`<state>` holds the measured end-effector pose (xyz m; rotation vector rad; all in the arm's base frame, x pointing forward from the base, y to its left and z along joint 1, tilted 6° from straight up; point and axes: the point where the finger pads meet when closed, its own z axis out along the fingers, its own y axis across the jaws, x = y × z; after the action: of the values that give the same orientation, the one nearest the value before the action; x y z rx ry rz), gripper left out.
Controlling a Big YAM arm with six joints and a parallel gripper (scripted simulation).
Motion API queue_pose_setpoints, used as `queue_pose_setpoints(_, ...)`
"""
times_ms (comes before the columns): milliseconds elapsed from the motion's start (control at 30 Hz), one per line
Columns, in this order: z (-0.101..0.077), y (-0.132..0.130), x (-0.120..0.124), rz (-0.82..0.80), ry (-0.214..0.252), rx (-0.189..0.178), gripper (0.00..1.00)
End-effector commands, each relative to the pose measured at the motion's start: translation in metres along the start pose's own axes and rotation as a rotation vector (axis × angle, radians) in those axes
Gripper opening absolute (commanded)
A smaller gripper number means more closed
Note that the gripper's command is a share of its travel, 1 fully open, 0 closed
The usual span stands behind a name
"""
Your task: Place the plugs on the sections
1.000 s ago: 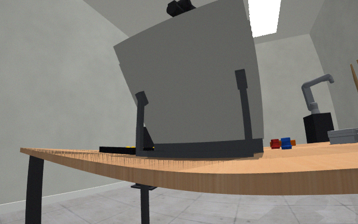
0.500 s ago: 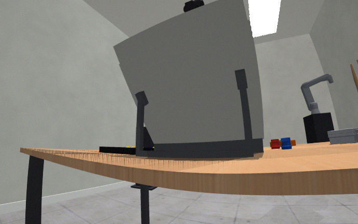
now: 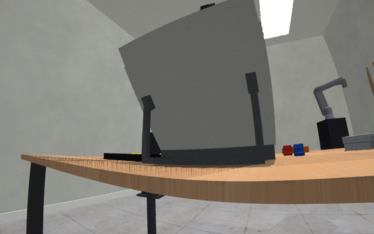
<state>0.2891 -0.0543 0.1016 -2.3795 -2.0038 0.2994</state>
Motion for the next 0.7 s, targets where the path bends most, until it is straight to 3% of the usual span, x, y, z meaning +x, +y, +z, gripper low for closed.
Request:
queue_pose_setpoints(0,0.019,0.009,0.003,0.004,0.001,0.007,1.00)
queue_pose_setpoints(167,0.044,0.016,0.006,0.000,0.001,0.006,1.00)
queue_pose_setpoints(233,0.044,0.016,0.006,0.000,0.001,0.006,1.00)
queue_pose_setpoints(667,0.092,0.025,0.018,0.002,-0.001,0.001,1.00)
